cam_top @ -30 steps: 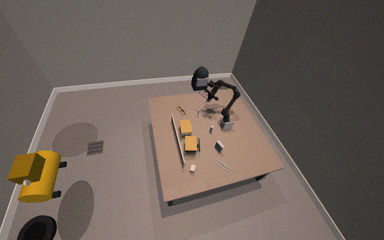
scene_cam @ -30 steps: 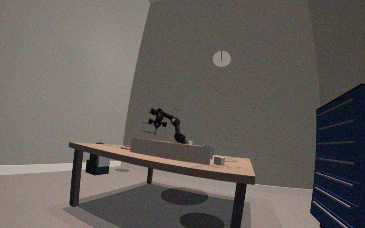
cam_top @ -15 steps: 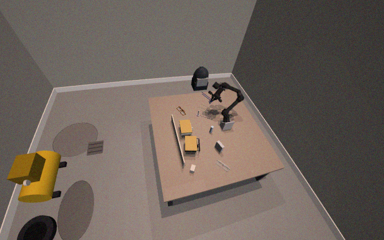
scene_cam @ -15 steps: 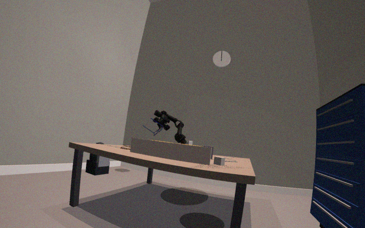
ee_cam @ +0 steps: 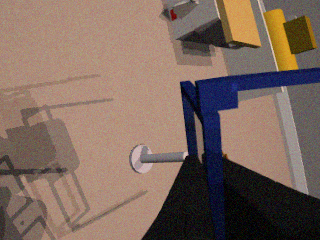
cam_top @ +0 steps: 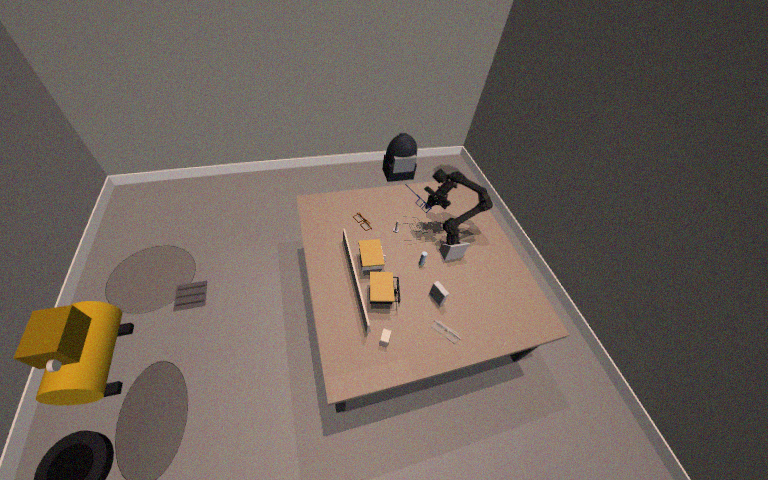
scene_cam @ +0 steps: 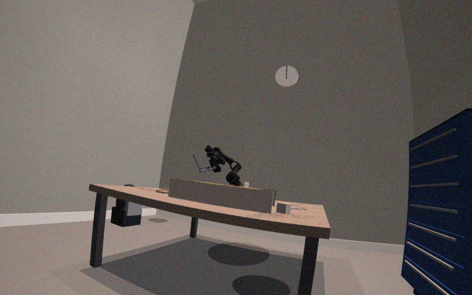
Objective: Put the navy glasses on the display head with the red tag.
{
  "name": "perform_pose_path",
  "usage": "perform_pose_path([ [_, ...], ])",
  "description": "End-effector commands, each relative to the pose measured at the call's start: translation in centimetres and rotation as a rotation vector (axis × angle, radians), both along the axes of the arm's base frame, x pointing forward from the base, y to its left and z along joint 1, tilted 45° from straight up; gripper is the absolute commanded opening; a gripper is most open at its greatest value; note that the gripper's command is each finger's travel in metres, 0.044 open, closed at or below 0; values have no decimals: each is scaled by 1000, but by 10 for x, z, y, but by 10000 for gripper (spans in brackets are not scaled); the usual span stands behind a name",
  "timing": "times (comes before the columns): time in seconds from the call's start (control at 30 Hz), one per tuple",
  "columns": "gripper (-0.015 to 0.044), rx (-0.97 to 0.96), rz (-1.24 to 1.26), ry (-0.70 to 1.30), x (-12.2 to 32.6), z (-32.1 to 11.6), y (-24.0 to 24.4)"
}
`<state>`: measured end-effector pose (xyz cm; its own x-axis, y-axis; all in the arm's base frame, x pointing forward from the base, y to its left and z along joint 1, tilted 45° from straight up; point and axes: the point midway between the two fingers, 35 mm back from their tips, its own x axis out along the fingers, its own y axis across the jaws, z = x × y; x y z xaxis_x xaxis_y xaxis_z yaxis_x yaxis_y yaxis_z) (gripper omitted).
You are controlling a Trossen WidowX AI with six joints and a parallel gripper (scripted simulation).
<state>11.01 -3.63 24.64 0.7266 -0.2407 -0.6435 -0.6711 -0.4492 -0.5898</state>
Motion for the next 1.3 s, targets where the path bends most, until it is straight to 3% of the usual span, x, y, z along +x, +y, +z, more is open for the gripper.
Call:
perform_pose_path([
  [0.0,0,-91,110,3,-4,-8,4],
  [0.27,0,-245,283,4,-10,-22,12],
  [1.27,0,-187,238,33,-5,-21,10],
])
